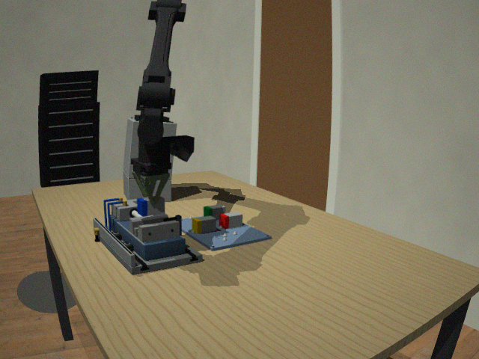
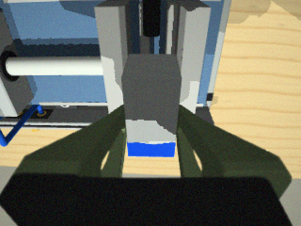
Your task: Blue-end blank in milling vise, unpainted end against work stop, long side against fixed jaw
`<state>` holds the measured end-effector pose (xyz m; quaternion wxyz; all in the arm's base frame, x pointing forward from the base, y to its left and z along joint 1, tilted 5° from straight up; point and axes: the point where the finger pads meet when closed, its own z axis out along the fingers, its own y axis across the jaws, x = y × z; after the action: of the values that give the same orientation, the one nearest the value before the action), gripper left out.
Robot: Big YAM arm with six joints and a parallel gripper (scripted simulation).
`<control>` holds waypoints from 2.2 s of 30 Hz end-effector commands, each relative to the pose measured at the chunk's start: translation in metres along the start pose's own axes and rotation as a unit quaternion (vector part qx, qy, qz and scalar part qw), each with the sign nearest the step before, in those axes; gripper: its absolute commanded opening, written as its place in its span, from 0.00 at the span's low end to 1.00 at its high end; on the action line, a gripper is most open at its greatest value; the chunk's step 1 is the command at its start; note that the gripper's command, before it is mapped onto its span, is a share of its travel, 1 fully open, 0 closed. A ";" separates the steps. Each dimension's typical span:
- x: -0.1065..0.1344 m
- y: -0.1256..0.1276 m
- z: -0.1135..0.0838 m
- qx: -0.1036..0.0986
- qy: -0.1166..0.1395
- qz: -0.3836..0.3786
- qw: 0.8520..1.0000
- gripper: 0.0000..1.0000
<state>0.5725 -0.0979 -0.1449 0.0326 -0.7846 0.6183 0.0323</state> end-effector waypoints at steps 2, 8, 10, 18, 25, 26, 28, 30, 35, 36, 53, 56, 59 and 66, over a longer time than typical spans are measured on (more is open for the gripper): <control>0.007 -0.029 -0.003 0.024 0.010 -0.005 1.000 0.00; 0.007 -0.028 0.001 0.023 0.010 -0.002 1.000 0.00; 0.006 -0.027 0.002 0.021 0.009 -0.002 1.000 0.00; 0.007 -0.027 0.005 0.022 0.009 -0.001 1.000 0.00; 0.006 -0.028 0.007 0.022 0.009 -0.002 1.000 0.00; 0.006 -0.027 0.007 0.021 0.009 -0.002 1.000 0.00; 0.006 -0.027 0.008 0.021 0.009 -0.002 1.000 0.00; 0.006 -0.027 0.008 0.021 0.009 -0.002 1.000 0.00; 0.006 -0.027 0.008 0.021 0.009 -0.002 1.000 0.00; 0.006 -0.027 0.008 0.021 0.009 -0.002 1.000 0.00; 0.006 -0.027 0.008 0.021 0.009 -0.002 1.000 0.00; 0.006 -0.027 0.008 0.021 0.009 -0.002 1.000 0.00; 0.006 -0.027 0.008 0.021 0.009 -0.002 1.000 0.00; 0.006 -0.027 0.008 0.021 0.009 -0.002 1.000 0.00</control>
<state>0.5715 -0.0962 -0.1572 0.0321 -0.7851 0.6177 0.0333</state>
